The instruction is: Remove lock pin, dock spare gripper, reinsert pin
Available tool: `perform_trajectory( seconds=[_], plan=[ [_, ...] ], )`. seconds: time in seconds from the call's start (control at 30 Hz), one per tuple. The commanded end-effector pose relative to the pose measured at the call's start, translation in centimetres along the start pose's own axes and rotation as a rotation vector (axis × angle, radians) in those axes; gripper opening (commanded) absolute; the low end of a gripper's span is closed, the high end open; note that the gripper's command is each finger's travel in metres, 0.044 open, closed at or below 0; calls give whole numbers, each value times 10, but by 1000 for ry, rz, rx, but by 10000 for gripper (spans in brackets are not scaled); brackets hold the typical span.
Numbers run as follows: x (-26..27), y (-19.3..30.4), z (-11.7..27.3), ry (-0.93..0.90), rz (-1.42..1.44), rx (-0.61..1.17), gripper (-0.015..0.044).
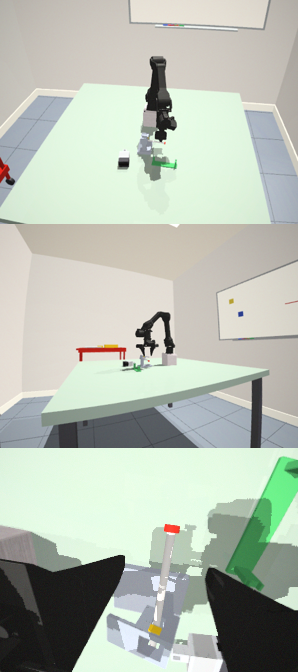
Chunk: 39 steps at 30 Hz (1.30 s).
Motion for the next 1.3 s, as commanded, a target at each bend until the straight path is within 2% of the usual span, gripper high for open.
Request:
perform_trajectory(
  seconds=[0.0, 1.27],
  plan=[
    [-2, -1, -5, 16, -7, -4, 300],
    [0, 2, -63, 15, -7, -4, 300]
  ],
)
Point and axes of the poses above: the point midway between the two fingers, 35 mm back from their tips, its own z axis back along the fingers, its own x axis across the jaws, y = z × x, the point moved 1 cm from there along z, back along the fingers, and after that the axes turned 4 degrees about -z, right-handed, at the moved point
